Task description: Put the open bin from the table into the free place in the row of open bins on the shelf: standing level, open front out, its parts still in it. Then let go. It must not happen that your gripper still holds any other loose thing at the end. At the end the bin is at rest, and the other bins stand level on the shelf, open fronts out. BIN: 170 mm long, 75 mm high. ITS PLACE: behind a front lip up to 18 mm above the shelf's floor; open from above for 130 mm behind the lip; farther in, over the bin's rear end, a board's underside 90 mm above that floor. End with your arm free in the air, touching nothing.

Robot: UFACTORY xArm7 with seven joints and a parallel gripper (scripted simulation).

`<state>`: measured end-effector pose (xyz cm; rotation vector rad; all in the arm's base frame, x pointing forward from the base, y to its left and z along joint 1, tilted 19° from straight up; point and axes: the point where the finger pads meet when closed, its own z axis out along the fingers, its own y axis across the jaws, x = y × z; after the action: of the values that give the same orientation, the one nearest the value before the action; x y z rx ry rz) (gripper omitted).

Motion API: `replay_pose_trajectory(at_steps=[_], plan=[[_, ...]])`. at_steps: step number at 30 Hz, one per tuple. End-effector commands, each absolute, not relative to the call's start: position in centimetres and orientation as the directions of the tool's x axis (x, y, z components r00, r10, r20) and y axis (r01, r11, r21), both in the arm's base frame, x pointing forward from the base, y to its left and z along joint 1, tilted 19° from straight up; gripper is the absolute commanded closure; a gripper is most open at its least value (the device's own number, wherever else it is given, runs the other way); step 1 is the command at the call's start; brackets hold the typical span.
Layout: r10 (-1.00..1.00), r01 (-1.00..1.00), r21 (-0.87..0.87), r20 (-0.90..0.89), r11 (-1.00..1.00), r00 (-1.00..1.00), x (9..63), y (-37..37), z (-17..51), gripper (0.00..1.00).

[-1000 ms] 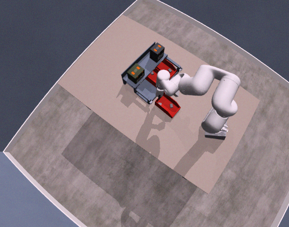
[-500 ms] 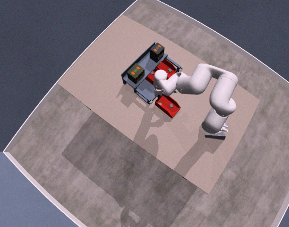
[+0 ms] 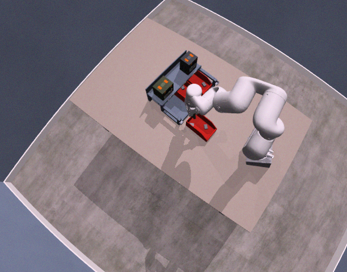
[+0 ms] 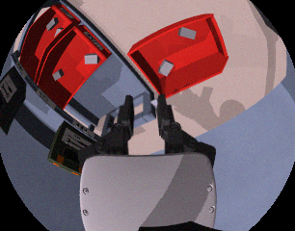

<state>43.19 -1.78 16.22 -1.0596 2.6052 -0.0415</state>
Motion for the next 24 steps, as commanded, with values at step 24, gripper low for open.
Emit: replay_pose_trajectory(at_steps=[24], plan=[[-0.865, -0.842, -0.228, -0.247, 0.49, -0.437, 42.77, -2.02, 16.25, 0.67]])
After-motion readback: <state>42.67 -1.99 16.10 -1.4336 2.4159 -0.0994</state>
